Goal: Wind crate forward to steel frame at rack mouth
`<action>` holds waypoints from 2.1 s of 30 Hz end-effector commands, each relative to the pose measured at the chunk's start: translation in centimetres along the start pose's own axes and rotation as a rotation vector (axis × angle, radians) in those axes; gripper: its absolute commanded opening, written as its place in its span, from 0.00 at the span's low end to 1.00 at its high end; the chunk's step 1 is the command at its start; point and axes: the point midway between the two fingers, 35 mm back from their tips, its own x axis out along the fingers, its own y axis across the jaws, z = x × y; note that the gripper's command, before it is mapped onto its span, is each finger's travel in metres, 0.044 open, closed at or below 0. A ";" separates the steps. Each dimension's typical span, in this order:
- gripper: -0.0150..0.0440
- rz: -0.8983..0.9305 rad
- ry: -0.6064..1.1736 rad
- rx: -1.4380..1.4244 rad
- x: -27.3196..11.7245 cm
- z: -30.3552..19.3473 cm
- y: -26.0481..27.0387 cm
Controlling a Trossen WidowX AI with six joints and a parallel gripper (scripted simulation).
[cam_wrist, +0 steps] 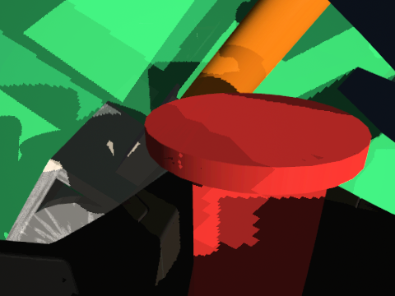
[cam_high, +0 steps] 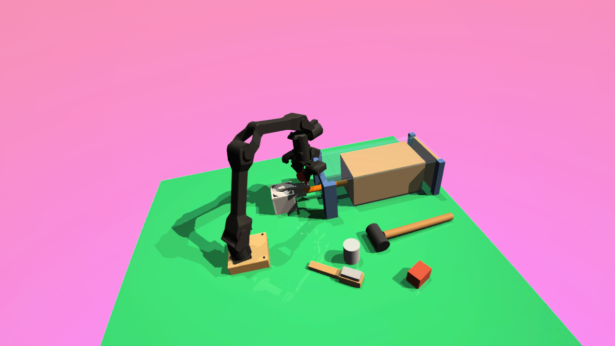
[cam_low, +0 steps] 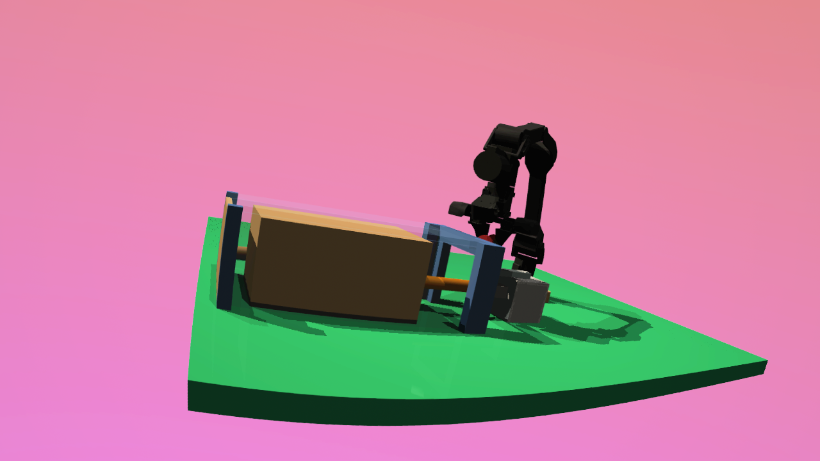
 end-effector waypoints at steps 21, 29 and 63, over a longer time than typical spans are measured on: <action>0.25 0.028 -0.024 -0.024 0.0 2.2 5.0; 0.25 0.029 -0.024 -0.024 -0.1 2.4 6.3; 0.25 0.033 -0.023 -0.024 -0.2 1.7 10.4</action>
